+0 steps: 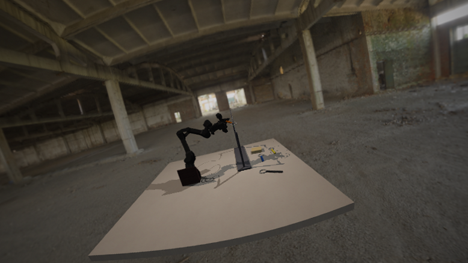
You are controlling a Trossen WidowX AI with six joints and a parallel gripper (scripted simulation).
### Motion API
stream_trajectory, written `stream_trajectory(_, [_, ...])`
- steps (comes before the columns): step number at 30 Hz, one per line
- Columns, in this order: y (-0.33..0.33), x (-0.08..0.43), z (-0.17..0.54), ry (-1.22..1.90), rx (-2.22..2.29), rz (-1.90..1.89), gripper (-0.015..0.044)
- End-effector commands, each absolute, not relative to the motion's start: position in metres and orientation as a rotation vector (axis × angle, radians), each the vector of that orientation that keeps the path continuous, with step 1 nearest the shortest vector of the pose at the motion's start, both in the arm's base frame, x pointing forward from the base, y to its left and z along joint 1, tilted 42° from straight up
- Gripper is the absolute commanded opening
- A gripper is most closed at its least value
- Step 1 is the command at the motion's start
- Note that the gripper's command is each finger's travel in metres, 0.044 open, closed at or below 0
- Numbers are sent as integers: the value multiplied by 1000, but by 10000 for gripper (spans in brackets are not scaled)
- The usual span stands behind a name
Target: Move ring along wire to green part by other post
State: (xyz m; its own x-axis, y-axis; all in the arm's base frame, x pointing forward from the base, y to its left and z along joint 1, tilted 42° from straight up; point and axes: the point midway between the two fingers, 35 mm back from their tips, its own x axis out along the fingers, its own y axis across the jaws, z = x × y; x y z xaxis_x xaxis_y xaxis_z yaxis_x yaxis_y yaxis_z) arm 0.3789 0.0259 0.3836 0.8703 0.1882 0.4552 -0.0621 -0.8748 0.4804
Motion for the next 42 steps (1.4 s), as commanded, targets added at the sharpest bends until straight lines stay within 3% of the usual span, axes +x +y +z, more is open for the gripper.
stream_trajectory(1, [25,379,385,73,2602,699,-150])
stream_trajectory(16, [44,378,378,90,2554,694,-150])
stream_trajectory(42, [102,373,316,254,2031,608,-150])
